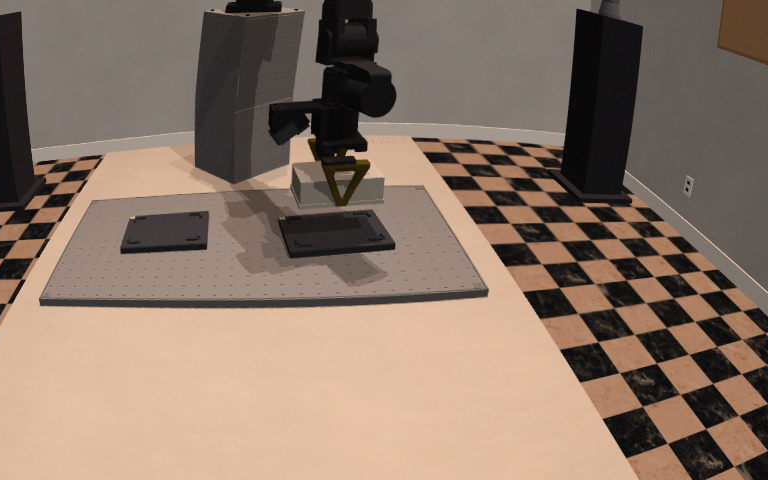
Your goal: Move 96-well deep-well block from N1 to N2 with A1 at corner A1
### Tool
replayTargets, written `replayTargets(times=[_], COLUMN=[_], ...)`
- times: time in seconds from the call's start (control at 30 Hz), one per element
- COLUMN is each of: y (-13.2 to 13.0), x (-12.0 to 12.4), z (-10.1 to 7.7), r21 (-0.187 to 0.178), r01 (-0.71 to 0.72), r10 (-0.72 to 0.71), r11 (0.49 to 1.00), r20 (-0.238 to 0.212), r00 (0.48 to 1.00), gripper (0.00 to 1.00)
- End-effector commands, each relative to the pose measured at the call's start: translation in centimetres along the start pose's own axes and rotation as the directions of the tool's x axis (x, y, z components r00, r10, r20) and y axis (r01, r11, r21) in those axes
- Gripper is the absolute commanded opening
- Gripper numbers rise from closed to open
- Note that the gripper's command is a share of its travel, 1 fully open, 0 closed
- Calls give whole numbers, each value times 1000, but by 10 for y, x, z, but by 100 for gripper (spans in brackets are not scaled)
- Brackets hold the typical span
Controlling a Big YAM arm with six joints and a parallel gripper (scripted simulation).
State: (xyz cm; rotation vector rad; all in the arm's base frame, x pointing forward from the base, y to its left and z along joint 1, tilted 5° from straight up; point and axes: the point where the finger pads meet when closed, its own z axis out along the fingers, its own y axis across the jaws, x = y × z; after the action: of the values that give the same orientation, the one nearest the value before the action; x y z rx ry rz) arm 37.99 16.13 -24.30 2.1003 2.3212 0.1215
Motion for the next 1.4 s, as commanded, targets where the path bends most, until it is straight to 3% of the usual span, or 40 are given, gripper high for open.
replayTargets(times=[0.0, 0.33, 0.4, 0.43, 0.5, 0.9, 0.97, 1.0, 1.37], y=[14, 10, 10, 24, 10, 6, 6, 20, 18], x=[-2, 1, 1, 6, 3, 7, 7, 11, 12], z=[6, 23, 23, 10, 28, 49, 49, 34, 34], r21=[-24, -22, -22, -53, -22, -20, -20, -43, -38], r01=[-12, -11, -11, -11, -10, -2, -2, 2, 0], r10=[12, 11, 11, 10, 10, 2, 2, -2, 0], r11=[1000, 1000, 1000, 999, 1000, 1000, 1000, 999, 999], r20=[-3, -3, -3, -13, -3, -3, -3, -10, -9], r00=[1000, 1000, 1000, 1000, 1000, 1000, 1000, 1000, 1000], gripper=[0, 0, 0, 0, 0, 0, 0, 0, 0])
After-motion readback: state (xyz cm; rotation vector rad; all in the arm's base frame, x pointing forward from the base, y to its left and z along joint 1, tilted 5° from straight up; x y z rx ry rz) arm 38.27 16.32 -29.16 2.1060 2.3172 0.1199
